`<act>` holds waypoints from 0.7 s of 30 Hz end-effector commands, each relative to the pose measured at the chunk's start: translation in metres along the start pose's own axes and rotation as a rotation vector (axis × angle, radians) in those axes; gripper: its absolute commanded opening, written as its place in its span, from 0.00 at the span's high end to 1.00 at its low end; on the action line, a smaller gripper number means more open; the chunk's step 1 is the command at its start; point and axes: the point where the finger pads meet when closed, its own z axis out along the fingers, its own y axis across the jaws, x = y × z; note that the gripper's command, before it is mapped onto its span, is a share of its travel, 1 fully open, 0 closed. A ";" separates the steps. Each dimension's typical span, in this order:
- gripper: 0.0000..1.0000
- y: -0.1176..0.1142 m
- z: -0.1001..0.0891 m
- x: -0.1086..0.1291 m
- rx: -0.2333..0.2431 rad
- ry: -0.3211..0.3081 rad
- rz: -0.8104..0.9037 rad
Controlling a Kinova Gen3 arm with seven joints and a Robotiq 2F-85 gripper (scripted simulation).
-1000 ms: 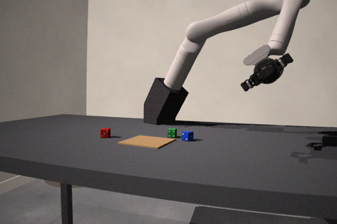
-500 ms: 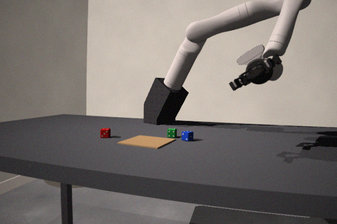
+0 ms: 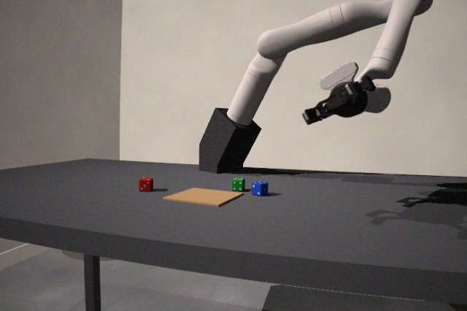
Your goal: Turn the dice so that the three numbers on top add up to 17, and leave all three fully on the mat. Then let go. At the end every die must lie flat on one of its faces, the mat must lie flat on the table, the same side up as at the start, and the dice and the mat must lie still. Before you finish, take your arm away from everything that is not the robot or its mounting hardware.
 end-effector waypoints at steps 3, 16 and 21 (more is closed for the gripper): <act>0.00 0.001 0.004 0.003 -0.004 0.009 0.000; 0.00 0.031 0.019 0.022 -0.095 0.070 -0.035; 0.00 0.031 0.019 0.022 -0.095 0.070 -0.035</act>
